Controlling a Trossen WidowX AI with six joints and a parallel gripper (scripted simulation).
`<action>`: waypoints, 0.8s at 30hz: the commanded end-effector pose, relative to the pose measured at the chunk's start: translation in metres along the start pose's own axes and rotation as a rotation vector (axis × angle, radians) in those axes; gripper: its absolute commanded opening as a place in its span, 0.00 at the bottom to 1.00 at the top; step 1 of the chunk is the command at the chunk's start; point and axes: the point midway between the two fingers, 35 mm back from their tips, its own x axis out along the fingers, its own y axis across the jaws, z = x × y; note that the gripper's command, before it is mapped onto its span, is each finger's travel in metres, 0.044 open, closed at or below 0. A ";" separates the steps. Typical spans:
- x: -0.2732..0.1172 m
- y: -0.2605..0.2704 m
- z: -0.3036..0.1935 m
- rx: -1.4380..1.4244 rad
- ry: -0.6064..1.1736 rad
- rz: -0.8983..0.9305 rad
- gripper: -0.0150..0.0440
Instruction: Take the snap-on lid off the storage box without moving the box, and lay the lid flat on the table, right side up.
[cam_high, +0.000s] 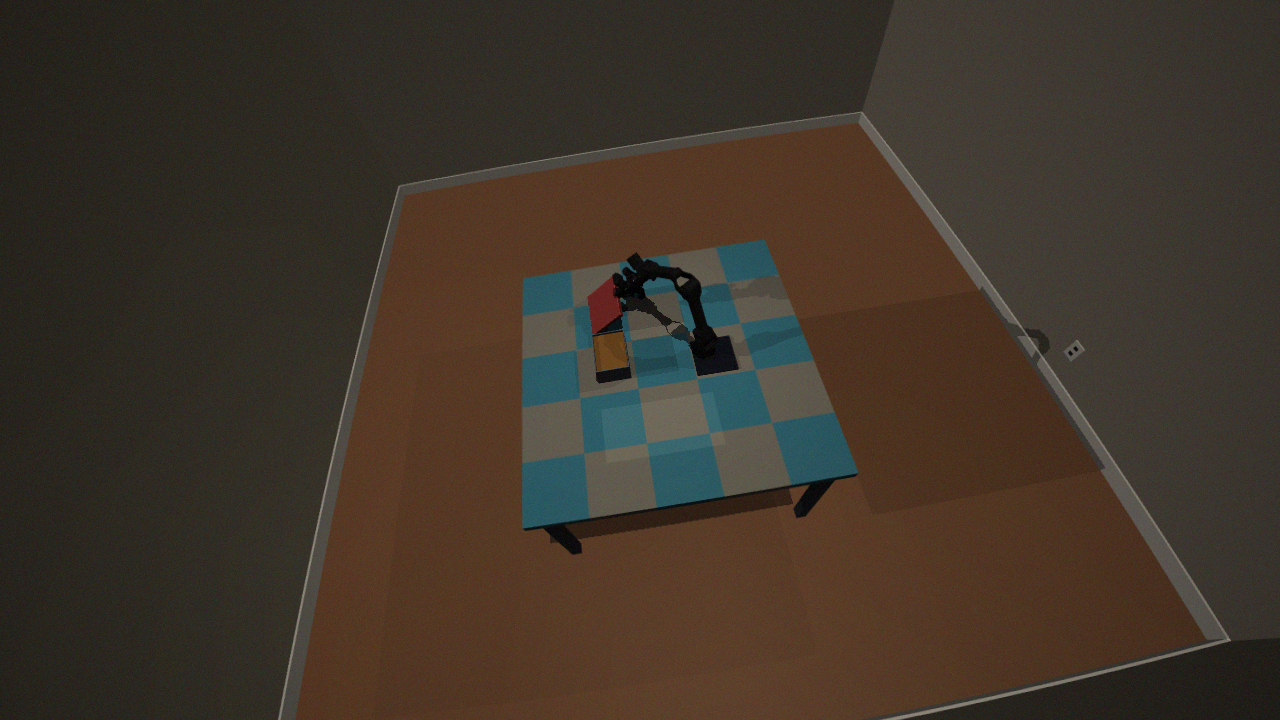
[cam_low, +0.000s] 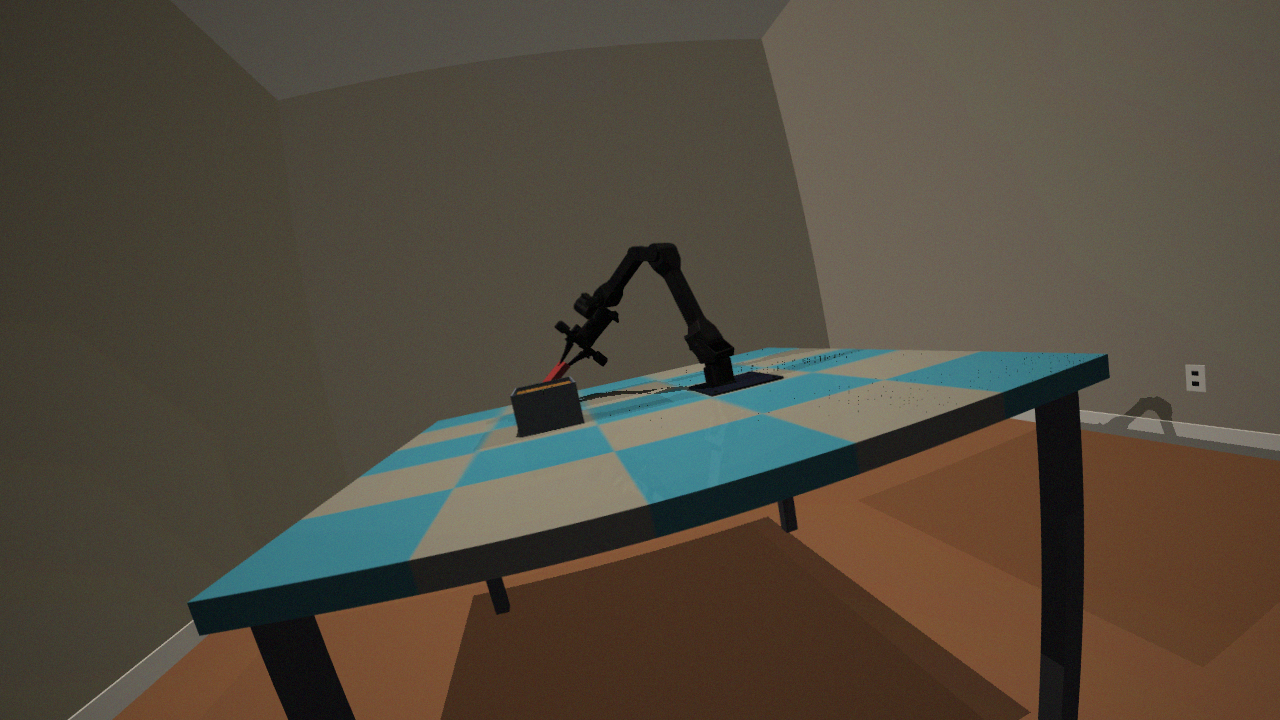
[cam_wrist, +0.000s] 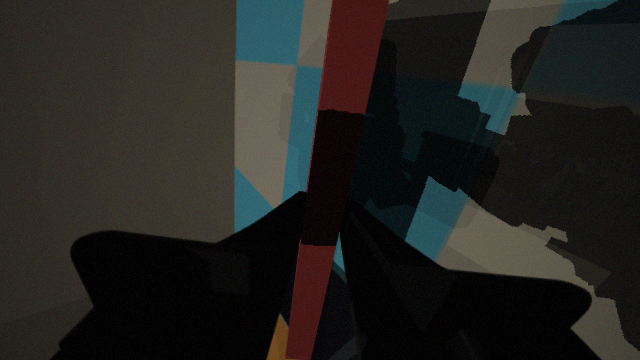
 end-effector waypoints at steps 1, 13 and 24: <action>0.007 -0.012 -0.003 0.016 0.012 -0.019 0.25; 0.013 -0.019 -0.004 0.016 0.012 -0.019 0.25; 0.018 -0.026 -0.004 0.016 0.012 -0.019 0.25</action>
